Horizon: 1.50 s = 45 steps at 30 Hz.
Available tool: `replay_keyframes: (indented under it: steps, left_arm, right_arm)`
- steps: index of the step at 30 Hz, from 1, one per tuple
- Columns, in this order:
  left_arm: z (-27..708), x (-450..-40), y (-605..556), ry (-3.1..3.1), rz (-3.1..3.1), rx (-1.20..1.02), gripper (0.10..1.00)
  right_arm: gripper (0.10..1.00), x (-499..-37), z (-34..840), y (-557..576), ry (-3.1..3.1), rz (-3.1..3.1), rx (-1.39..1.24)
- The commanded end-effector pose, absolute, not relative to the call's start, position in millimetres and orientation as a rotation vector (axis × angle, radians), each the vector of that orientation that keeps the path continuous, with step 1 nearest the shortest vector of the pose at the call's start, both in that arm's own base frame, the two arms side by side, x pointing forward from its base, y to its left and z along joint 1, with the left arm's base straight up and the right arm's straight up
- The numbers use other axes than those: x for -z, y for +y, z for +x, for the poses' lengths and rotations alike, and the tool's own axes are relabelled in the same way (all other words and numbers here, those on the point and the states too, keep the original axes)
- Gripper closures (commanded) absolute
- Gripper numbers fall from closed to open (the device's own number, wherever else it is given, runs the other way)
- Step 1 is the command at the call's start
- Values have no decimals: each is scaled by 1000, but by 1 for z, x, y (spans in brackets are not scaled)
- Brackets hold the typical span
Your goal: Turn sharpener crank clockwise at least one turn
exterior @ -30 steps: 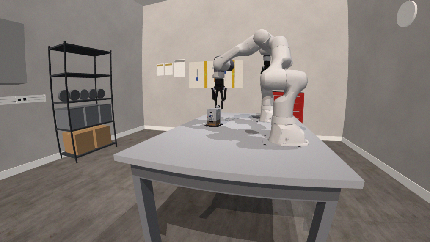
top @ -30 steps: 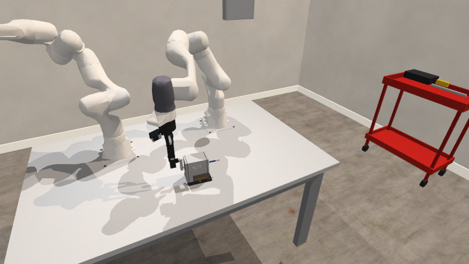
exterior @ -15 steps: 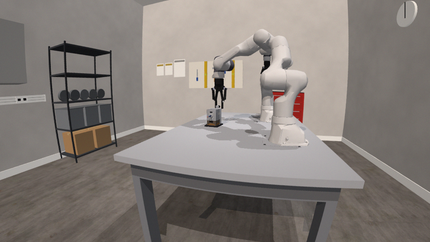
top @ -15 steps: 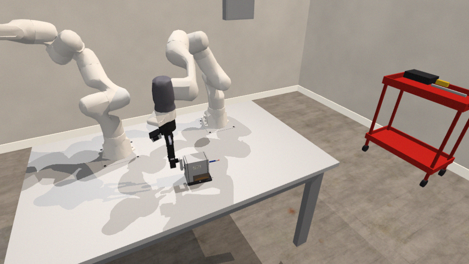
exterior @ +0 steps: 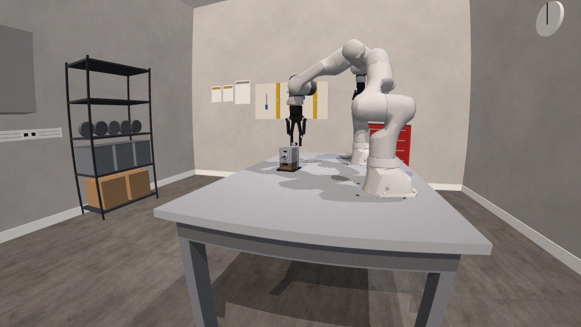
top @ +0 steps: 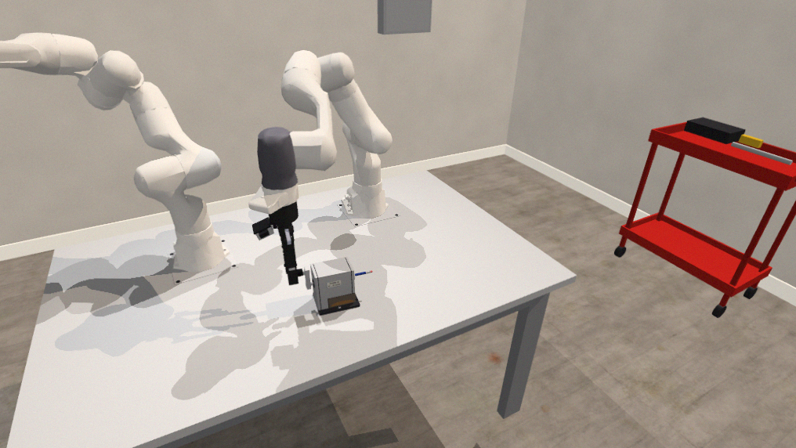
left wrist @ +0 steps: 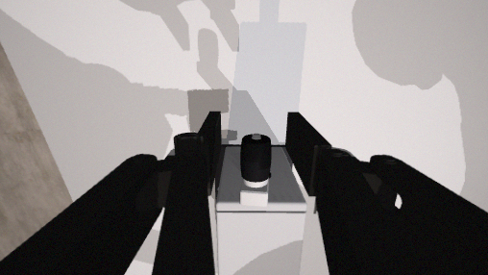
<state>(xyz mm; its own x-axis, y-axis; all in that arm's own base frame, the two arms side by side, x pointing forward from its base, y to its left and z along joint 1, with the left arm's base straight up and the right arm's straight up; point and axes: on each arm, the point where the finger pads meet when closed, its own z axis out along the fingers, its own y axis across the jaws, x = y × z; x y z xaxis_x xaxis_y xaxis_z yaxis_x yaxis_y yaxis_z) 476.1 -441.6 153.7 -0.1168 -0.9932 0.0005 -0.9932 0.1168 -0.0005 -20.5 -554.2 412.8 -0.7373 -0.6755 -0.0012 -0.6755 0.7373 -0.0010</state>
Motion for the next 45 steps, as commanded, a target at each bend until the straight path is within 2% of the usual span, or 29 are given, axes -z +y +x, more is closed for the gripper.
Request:
replay_keyframes:
  steps: [1,22,37,38,45]
  left_arm:
    - [476,-162,-441,-2349,2086,0,711]
    - [476,-211,-441,-2349,2086,0,711]
    - [476,-220,-441,-2349,2086,0,711]
    - [476,-220,-441,-2349,2086,0,999]
    - [476,-220,-441,-2349,2086,0,999]
  right_arm:
    - [98,-413,-21,-554,2925,-1146,0]
    - [98,-413,-21,-554,2925,-1146,0]
    - [98,-413,-21,-554,2925,-1146,0]
    - [98,-413,-21,-554,2925,-1146,0]
    - [98,-413,-21,-554,2925,-1146,0]
